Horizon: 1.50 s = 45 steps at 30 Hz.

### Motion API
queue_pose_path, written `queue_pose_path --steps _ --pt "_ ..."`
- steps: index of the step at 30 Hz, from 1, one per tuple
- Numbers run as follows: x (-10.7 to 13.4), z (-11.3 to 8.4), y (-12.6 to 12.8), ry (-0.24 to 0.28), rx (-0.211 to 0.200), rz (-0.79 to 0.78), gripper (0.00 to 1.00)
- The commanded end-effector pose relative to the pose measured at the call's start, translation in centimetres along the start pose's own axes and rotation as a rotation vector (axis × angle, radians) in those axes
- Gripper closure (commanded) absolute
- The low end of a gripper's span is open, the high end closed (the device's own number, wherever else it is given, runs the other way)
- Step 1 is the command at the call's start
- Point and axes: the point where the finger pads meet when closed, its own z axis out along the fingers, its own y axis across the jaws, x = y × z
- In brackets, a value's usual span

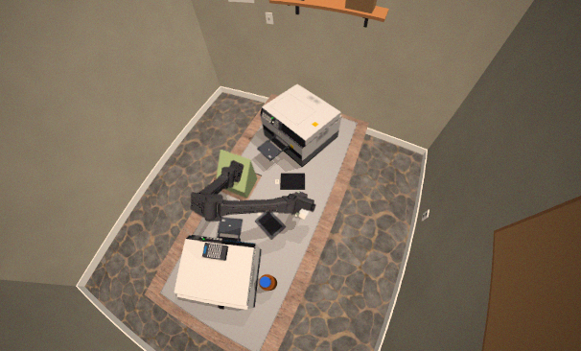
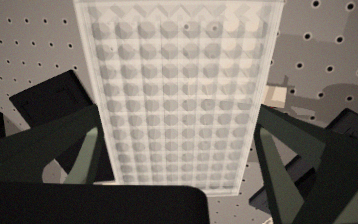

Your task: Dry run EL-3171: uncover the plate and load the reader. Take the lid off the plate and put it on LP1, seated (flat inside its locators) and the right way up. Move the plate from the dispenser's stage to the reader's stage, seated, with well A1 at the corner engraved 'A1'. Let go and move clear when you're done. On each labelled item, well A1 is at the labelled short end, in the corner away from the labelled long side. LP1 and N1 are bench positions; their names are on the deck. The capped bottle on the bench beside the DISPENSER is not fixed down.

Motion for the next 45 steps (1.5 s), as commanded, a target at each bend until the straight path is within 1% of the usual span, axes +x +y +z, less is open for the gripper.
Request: queue_pose_path --steps 1,3,5,8,12,15,17,20,22,24,27,35,37,39,40,43,45 --pt "-2.9 -0.8 0.9 -0.051 0.0 -0.053 0.14" --pt "-2.5 -0.6 1.1 -0.046 0.001 -0.085 0.14" --pt "-2.5 -0.6 1.1 -0.046 0.001 -0.085 0.14" --pt "-2.2 -0.8 2.1 -0.038 0.002 -0.118 0.14" --pt "-2.9 -0.7 3.5 -0.032 0.004 -0.181 0.14" --pt "-3.0 -0.4 3.3 -0.028 0.007 -0.209 0.14" --pt "-3.4 -0.5 3.2 -0.033 0.011 -0.22 0.14" --pt "-3.8 -0.3 4.3 -0.036 0.004 -0.26 0.14" --pt "-3.8 -0.3 4.3 -0.036 0.004 -0.26 0.14" --pt "-3.6 -0.1 5.1 -0.037 0.006 -0.277 0.14" --pt "-3.4 -0.3 5.0 -0.047 0.008 -0.321 0.14" --pt "-4.9 0.1 7.7 -0.061 0.018 -0.42 0.14" --pt "-3.7 0.0 7.8 -0.052 0.01 -0.445 0.14" --pt "-3.7 0.0 7.8 -0.052 0.01 -0.445 0.14" --pt "-3.2 0.0 7.3 -0.045 0.01 -0.44 0.14" --pt "-1.6 0.0 7.2 -0.024 0.005 -0.469 0.14" --pt "-0.8 -0.2 7.9 -0.022 0.003 -0.509 0.14"
